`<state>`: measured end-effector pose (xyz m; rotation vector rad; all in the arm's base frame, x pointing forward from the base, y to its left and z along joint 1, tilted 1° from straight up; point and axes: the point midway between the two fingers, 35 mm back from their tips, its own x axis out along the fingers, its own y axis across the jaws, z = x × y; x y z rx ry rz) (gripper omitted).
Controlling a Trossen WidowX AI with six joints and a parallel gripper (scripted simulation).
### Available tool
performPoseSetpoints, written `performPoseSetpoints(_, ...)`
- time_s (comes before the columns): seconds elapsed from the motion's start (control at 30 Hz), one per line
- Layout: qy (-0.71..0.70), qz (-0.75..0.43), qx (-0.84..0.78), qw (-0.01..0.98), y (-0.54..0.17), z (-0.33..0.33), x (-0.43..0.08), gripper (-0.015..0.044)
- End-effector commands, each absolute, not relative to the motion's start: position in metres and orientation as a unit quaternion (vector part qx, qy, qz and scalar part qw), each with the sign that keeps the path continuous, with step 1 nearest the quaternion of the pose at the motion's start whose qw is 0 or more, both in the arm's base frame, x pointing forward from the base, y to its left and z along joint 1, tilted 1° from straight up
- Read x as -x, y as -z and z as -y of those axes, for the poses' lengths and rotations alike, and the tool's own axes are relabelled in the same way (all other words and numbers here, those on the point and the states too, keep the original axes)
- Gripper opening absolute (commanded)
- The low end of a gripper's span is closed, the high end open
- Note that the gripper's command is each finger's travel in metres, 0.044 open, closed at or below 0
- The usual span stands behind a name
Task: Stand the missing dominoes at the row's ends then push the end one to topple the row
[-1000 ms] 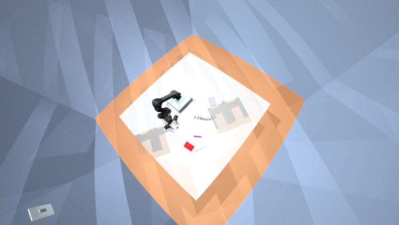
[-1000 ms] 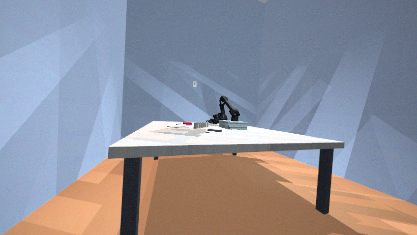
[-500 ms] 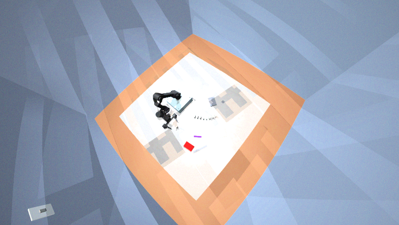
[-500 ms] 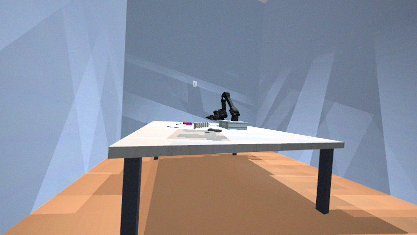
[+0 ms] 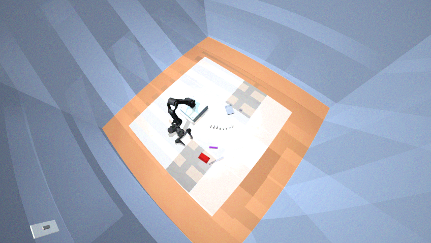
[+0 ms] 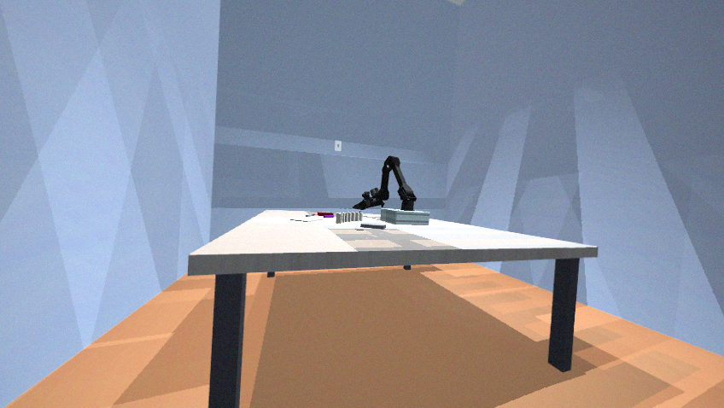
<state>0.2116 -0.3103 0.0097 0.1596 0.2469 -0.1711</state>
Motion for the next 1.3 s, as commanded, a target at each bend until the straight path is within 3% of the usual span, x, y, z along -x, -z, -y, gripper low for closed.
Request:
performPoseSetpoints(0.0, 0.141, -0.319, -0.098, 0.932, -0.011, 0.342, -0.245, 0.0440)
performPoseSetpoints(0.8, 0.073, -0.634, -0.009, 0.770, -0.055, 0.291, -0.235, 0.0440)
performPoseSetpoints(1.27, 0.025, -0.702, -0.007, 0.711, -0.070, 0.263, -0.213, 0.0440)
